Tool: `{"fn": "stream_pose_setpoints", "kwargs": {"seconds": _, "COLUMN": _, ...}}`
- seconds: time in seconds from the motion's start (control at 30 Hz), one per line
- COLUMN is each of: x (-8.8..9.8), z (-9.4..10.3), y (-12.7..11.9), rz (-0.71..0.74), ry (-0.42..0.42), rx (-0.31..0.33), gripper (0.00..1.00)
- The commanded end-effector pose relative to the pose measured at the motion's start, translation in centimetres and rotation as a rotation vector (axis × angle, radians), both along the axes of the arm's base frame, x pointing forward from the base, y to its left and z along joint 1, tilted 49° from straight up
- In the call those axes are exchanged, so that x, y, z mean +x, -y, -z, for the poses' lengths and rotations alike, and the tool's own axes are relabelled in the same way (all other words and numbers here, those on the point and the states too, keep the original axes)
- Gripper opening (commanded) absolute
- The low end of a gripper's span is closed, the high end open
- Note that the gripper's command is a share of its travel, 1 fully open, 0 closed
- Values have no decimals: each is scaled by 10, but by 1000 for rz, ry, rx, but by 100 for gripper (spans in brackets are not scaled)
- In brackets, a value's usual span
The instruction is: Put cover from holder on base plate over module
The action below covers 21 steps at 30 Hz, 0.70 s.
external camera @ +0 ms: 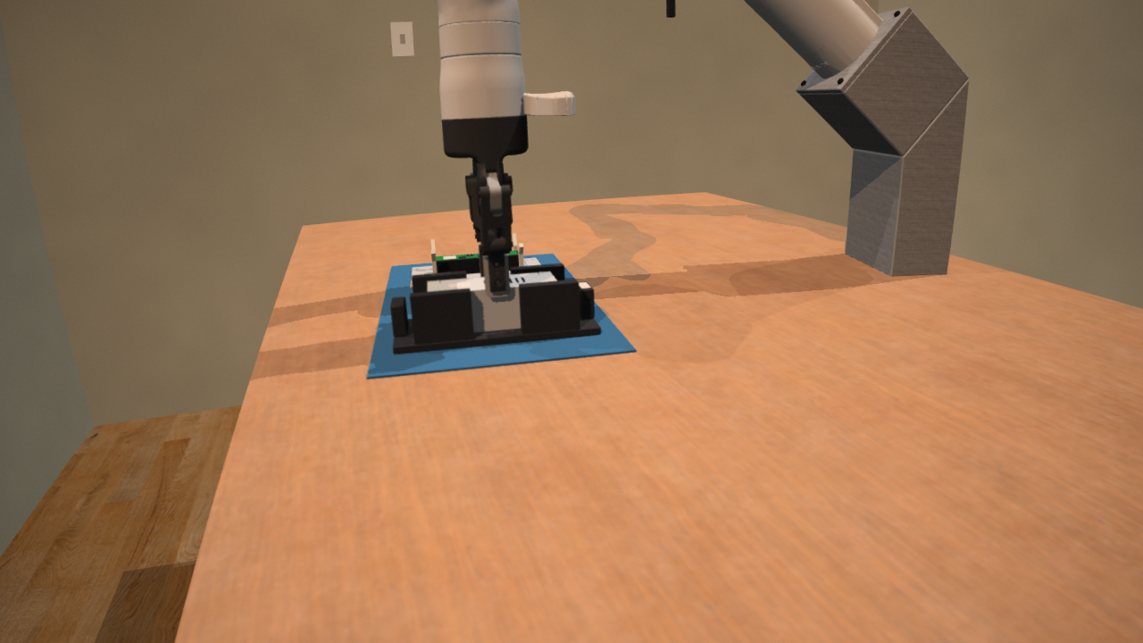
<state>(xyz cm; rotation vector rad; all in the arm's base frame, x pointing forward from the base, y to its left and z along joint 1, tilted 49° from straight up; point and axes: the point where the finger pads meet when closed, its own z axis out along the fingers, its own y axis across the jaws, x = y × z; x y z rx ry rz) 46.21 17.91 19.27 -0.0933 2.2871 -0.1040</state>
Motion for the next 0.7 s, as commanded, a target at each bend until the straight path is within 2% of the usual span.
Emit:
{"fn": "stream_pose_setpoints", "kwargs": {"seconds": 0.0, "x": 0, "z": -3, "y": -1, "rz": -1, "ry": 5, "rx": 5, "gripper": 0}}
{"fn": "stream_pose_setpoints", "kwargs": {"seconds": 0.33, "x": -23, "z": -20, "y": -2, "rz": -1, "ry": 1, "rx": 1, "gripper": 0}}
{"fn": "stream_pose_setpoints", "kwargs": {"seconds": 0.67, "x": -23, "z": -19, "y": -1, "rz": 1, "ry": -1, "rx": -2, "gripper": 1}}
